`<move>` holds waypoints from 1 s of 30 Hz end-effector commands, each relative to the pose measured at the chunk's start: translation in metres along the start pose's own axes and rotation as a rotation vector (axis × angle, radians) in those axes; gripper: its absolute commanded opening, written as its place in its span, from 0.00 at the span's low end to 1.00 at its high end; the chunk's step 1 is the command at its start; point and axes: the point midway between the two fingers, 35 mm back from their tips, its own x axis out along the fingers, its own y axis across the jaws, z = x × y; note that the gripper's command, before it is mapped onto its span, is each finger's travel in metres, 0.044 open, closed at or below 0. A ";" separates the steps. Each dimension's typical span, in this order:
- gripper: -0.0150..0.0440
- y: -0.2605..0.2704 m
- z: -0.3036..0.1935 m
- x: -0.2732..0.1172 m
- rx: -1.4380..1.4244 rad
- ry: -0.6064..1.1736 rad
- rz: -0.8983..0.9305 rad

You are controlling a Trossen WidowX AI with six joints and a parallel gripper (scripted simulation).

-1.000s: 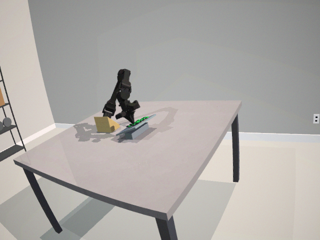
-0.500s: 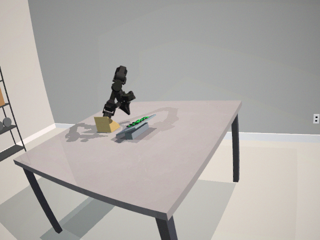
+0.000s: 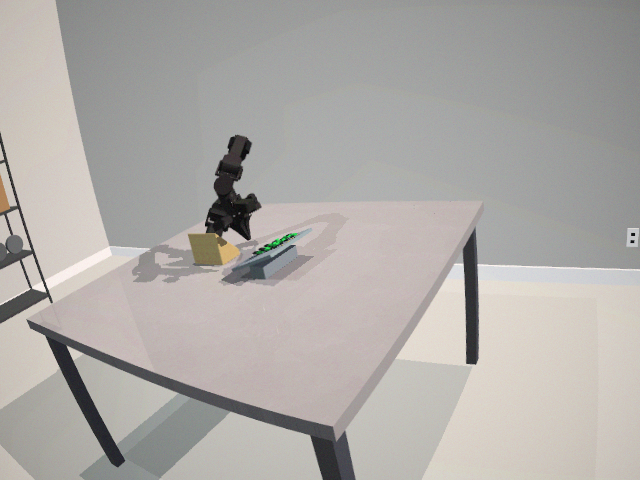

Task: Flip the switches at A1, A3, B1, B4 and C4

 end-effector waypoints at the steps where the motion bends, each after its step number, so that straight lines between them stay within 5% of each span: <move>1: 0.25 0.003 -0.005 0.016 0.007 -0.002 0.012; 30: 0.25 0.004 -0.005 0.040 0.006 -0.003 0.012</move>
